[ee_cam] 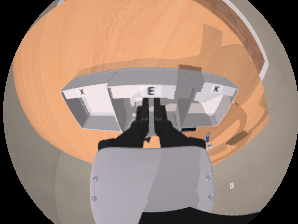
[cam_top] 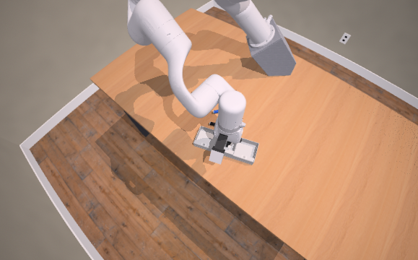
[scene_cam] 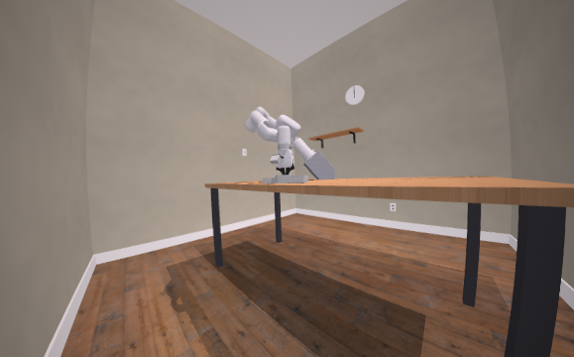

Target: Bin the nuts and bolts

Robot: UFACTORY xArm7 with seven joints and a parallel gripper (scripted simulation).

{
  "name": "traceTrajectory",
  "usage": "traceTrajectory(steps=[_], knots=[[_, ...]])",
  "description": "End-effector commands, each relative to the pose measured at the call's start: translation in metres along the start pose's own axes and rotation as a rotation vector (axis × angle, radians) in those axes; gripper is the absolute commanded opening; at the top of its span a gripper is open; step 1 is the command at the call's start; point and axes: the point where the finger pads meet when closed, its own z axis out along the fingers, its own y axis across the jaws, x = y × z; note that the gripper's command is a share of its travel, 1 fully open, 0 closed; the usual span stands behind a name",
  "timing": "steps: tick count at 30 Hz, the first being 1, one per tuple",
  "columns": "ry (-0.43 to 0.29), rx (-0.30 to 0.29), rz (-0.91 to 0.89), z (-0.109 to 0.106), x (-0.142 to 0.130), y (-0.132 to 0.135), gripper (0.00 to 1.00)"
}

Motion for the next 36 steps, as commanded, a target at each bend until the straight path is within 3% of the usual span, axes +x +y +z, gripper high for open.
traceTrajectory(steps=[1, 30, 36], knots=[[0.004, 0.002, -0.001, -0.002, 0.002, -0.001, 0.07], [0.004, 0.002, -0.001, -0.030, 0.001, -0.001, 0.07], [0.004, 0.002, -0.001, -0.054, 0.001, -0.001, 0.07]])
